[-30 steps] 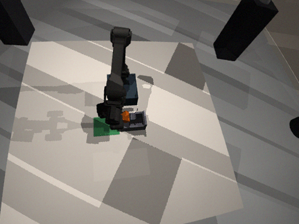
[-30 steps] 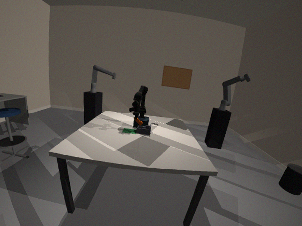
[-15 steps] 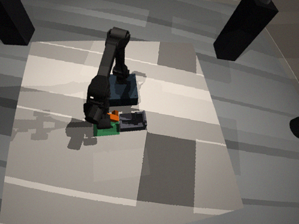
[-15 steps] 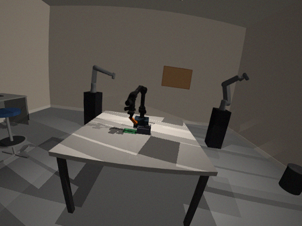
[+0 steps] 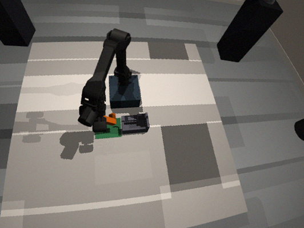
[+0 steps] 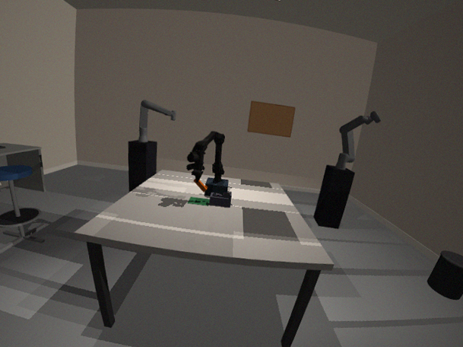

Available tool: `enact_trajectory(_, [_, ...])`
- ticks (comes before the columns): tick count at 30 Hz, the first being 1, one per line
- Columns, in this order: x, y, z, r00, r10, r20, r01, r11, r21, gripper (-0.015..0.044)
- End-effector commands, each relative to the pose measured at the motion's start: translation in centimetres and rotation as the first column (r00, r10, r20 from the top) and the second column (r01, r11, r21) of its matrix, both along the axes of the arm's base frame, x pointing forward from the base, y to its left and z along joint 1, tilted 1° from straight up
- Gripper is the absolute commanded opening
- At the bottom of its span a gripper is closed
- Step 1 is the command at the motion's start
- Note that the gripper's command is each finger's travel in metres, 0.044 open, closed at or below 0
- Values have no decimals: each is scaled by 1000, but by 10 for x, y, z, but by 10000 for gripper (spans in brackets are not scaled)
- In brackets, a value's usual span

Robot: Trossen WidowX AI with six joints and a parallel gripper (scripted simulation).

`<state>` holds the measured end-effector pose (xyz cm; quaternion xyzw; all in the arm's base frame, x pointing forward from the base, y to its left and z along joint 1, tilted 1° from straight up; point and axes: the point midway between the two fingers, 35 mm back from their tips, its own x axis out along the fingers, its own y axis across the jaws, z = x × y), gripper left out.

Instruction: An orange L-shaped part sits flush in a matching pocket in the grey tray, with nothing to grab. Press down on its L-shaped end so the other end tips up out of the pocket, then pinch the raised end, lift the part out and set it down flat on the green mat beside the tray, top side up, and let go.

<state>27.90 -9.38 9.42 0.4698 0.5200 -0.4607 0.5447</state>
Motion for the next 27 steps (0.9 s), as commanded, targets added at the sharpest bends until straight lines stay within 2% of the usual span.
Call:
enact_trajectory(1, [0,0,-7,1000,4,-3,-4,1000,4,0])
enact_trajectory(27, [1,0,-47,1000,4,-3,-4,1000,4,0])
